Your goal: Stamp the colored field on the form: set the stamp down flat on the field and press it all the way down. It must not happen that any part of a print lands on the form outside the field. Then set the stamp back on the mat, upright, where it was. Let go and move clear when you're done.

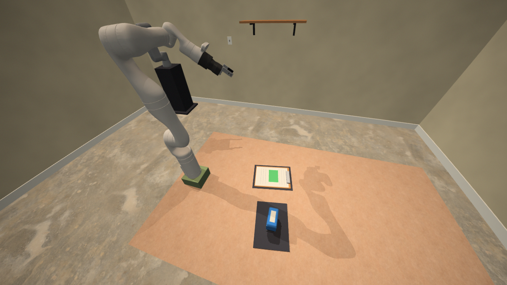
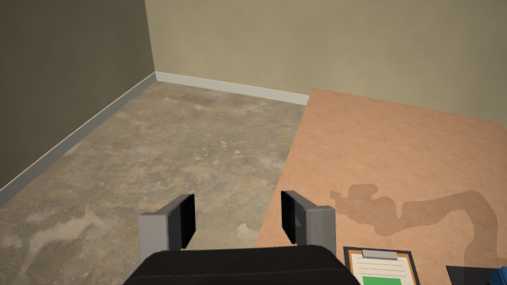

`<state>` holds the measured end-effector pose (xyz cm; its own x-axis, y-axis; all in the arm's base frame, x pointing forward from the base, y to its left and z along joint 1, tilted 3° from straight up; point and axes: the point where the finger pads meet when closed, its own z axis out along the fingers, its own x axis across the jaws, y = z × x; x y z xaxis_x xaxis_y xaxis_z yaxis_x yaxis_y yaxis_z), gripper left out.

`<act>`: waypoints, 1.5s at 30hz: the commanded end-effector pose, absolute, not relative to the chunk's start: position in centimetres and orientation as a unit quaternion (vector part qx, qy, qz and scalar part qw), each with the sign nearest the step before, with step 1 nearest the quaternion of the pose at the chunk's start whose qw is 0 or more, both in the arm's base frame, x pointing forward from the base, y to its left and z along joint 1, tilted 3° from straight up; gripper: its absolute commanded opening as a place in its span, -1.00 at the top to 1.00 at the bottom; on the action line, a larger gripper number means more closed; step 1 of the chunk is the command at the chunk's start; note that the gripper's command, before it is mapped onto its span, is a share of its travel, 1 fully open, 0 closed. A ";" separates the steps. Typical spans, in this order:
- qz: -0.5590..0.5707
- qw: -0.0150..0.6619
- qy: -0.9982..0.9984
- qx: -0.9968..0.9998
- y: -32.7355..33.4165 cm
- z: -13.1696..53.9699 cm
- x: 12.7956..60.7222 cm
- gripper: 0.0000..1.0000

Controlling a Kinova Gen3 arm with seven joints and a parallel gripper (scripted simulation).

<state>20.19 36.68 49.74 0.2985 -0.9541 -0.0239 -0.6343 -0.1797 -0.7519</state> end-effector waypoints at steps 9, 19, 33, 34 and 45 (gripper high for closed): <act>-0.234 0.323 0.564 -0.723 36.5 48.6 22.0 -1.00; -0.232 0.307 0.584 -0.714 36.3 47.6 23.8 -1.00; -0.225 0.277 0.625 -0.694 35.4 45.4 27.4 -1.00; -0.225 0.277 0.625 -0.694 35.4 45.4 27.4 -1.00; -0.217 0.247 0.665 -0.670 34.1 43.1 30.9 -1.00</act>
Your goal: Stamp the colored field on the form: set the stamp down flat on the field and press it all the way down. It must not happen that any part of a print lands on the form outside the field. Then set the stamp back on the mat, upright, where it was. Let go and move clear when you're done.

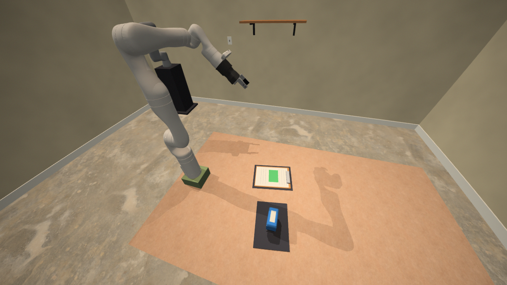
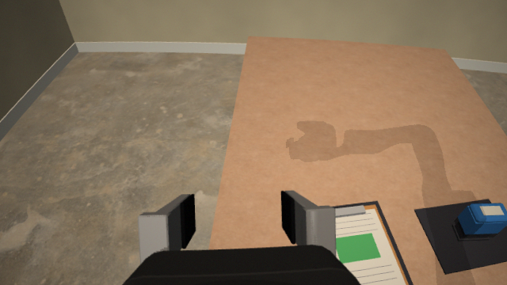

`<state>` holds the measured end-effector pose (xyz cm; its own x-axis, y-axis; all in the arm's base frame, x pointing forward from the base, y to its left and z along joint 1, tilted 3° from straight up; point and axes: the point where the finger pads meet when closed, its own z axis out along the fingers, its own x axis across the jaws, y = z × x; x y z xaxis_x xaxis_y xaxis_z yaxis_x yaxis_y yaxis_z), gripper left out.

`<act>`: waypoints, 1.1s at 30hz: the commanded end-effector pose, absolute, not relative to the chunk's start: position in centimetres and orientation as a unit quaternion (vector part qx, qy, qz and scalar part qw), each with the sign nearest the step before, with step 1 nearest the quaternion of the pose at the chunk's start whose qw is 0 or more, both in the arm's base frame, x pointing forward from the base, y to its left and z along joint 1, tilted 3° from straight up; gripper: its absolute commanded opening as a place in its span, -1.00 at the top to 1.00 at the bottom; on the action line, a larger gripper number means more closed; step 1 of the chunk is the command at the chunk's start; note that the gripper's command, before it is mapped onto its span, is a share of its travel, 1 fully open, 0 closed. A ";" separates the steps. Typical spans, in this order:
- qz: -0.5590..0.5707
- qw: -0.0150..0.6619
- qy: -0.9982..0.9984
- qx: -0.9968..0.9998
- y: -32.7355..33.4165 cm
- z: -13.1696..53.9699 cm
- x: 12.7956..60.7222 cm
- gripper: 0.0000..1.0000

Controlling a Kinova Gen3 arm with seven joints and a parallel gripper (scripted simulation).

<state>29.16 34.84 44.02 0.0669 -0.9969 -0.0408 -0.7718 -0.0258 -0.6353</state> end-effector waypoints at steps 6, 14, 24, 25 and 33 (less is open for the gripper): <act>-0.217 0.247 0.665 -0.670 34.1 43.1 30.9 -1.00; -0.212 0.233 0.685 -0.657 33.3 42.0 32.6 -1.00; -0.207 0.219 0.704 -0.643 32.4 40.9 34.3 -1.00; -0.207 0.219 0.704 -0.643 32.4 40.9 34.3 -1.00; -0.202 0.205 0.722 -0.629 31.5 39.7 35.9 -1.00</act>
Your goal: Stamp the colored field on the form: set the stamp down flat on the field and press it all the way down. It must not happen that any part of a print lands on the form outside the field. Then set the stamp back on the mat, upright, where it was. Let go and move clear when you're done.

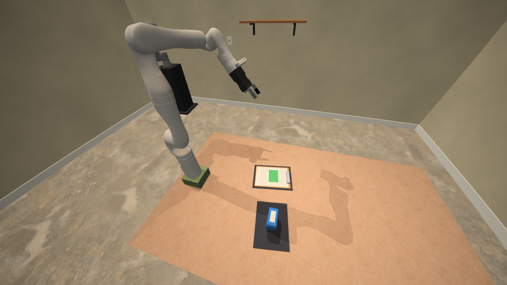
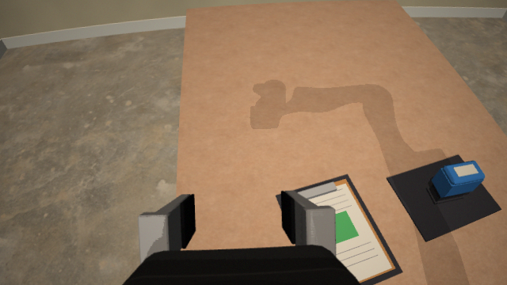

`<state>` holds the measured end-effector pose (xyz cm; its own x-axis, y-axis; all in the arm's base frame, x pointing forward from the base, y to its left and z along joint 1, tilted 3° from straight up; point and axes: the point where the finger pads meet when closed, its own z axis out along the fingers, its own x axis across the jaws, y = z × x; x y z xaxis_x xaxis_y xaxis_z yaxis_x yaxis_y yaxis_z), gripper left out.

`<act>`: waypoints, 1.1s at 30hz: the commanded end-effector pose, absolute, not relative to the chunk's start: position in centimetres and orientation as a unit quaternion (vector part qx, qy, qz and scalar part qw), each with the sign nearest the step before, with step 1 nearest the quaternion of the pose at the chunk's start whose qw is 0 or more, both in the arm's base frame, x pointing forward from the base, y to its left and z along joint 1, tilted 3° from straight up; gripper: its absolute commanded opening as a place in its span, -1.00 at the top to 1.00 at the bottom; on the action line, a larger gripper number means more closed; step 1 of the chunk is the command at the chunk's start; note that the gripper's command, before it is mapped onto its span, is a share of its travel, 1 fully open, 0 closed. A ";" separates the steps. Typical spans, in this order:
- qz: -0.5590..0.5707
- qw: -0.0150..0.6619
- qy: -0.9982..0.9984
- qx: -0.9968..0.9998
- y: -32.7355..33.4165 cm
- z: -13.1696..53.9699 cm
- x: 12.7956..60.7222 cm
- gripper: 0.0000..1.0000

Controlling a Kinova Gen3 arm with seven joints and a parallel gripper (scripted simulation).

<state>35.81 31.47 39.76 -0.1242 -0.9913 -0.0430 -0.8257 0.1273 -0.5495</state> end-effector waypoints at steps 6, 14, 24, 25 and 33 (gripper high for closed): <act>-0.196 0.192 0.741 -0.613 30.4 38.6 37.5 -1.00; -0.190 0.179 0.759 -0.597 29.3 37.5 39.0 -1.00; -0.184 0.167 0.776 -0.580 28.1 36.3 40.5 -1.00; -0.184 0.167 0.776 -0.580 28.1 36.3 40.5 -1.00; -0.178 0.155 0.793 -0.562 26.8 35.2 41.9 -1.00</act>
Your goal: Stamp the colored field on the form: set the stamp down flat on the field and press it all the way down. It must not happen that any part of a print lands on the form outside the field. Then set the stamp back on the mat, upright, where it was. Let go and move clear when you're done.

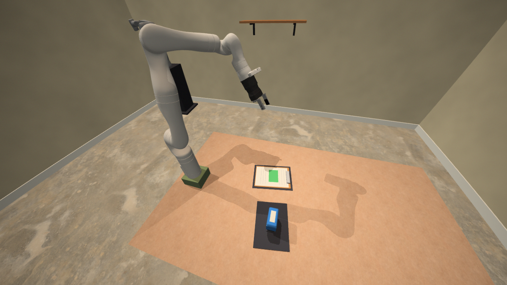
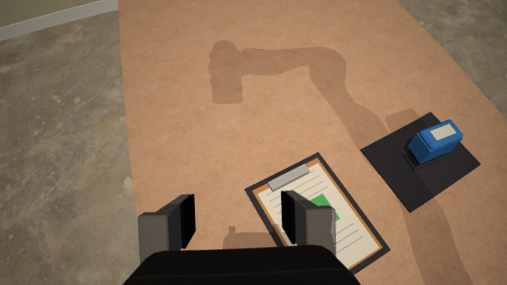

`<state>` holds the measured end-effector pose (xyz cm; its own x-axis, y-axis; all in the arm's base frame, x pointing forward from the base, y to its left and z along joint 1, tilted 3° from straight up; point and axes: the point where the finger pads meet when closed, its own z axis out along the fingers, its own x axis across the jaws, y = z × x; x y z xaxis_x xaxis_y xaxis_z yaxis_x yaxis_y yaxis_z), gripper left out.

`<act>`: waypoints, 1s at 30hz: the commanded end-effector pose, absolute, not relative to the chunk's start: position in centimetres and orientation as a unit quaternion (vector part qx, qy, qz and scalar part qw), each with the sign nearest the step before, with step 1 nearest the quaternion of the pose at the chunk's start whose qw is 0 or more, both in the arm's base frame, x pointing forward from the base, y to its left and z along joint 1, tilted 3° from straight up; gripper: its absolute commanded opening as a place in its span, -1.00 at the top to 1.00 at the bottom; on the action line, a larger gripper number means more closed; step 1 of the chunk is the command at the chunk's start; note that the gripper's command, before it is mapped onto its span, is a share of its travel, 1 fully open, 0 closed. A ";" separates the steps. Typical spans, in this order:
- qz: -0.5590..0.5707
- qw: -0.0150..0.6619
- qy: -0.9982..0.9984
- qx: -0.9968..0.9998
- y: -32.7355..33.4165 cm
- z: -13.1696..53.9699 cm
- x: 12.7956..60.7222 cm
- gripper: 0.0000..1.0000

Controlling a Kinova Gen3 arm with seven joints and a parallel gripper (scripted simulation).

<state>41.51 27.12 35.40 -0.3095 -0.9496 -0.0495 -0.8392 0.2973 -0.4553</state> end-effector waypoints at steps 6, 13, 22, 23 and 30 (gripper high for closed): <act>-0.171 0.143 0.809 -0.544 25.5 34.1 43.2 -1.00; -0.171 0.143 0.809 -0.544 25.5 34.1 43.2 -1.00; -0.164 0.132 0.824 -0.526 24.1 33.0 44.5 -1.00; -0.164 0.132 0.824 -0.526 24.1 33.0 44.5 -1.00; -0.157 0.122 0.839 -0.507 22.6 31.9 45.7 -1.00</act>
<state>45.48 22.81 31.98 -0.4515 -0.8911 -0.0463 -0.8144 0.4327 -0.3866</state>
